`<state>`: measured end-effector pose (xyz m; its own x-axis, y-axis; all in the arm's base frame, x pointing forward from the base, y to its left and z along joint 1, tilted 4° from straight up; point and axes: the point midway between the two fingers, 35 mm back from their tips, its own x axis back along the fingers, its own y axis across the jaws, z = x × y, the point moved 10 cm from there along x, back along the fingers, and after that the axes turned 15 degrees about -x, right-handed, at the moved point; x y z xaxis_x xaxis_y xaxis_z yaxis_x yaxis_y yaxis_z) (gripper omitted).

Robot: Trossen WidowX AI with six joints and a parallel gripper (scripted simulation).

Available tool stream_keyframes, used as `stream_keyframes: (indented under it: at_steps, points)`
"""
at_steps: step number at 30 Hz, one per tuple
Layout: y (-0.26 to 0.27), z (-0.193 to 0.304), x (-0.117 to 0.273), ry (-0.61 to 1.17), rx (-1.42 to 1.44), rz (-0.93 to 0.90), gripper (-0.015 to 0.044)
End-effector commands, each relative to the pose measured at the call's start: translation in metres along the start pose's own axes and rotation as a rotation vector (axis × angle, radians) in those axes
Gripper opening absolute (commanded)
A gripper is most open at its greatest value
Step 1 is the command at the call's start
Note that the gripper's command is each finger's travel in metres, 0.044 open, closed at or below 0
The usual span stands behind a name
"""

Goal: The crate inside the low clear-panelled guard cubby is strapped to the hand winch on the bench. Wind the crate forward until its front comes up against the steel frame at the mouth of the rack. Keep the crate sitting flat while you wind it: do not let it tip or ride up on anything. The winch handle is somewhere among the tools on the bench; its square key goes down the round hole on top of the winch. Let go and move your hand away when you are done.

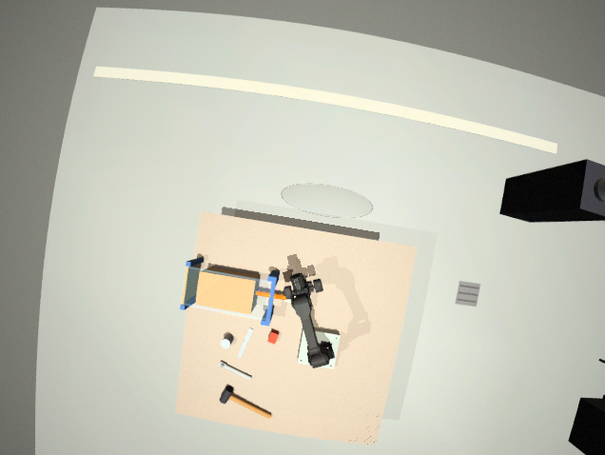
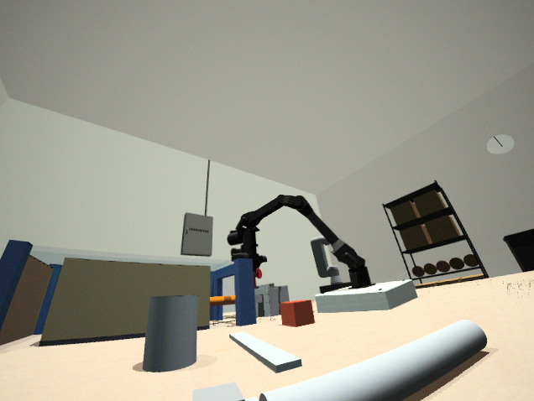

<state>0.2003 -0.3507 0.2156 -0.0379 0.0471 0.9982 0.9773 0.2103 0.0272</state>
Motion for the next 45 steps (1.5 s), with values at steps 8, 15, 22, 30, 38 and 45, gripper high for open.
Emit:
stream_keyframes:
  at_steps: [8, 15, 22, 30, 38, 45]
  points:
    - [0.023, 0.007, -0.01, 0.05, 0.043, -0.044, 0.0]
    - [0.028, 0.008, -0.009, 0.051, 0.043, -0.044, 0.0]
    - [0.035, 0.01, -0.009, 0.051, 0.043, -0.045, 0.0]
    - [0.044, 0.013, -0.008, 0.051, 0.043, -0.046, 0.0]
    - [0.052, 0.017, -0.008, 0.051, 0.043, -0.047, 0.0]
    - [0.058, 0.02, -0.007, 0.052, 0.043, -0.047, 0.0]
